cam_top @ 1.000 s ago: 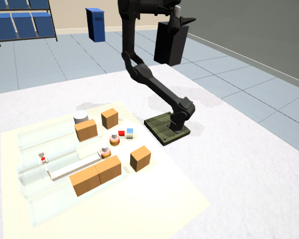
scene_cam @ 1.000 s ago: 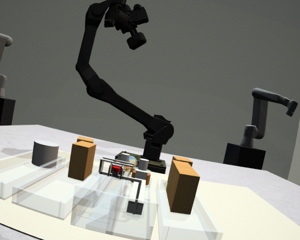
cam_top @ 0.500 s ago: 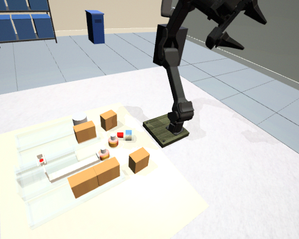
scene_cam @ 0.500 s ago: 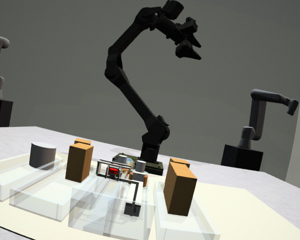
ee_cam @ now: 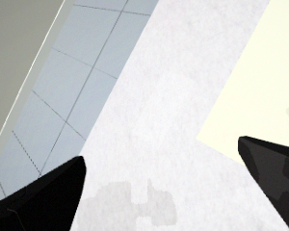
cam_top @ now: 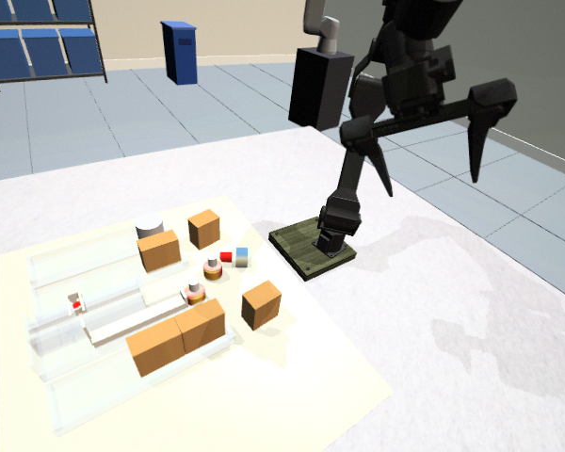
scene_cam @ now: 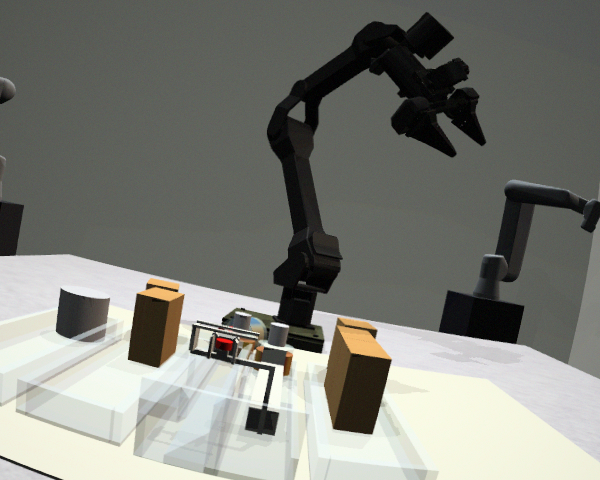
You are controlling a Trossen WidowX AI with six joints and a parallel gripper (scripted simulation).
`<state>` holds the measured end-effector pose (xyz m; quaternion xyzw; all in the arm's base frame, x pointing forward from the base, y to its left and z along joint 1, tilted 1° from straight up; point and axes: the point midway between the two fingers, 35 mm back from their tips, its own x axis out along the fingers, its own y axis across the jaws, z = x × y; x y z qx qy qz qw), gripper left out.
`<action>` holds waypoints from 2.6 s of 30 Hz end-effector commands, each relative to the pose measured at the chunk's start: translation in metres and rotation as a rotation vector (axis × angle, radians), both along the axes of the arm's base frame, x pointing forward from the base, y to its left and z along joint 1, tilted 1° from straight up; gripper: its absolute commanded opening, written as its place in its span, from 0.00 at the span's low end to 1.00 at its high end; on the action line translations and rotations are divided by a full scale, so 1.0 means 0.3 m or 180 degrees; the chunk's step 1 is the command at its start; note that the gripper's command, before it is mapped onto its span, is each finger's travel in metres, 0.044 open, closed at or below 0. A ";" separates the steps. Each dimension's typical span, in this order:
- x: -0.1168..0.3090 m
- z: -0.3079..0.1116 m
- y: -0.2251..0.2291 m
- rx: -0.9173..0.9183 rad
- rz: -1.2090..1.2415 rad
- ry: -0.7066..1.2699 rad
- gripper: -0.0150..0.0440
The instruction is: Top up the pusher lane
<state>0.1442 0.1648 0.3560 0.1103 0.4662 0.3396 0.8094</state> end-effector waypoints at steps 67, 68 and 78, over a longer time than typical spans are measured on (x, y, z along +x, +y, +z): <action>0.407 -1.054 -0.912 -0.1922 -0.1603 0.1755 0.82; 0.407 -1.054 -0.912 -0.1922 -0.1603 0.1755 0.78; 0.407 -1.054 -0.912 -0.1922 -0.1603 0.1755 0.50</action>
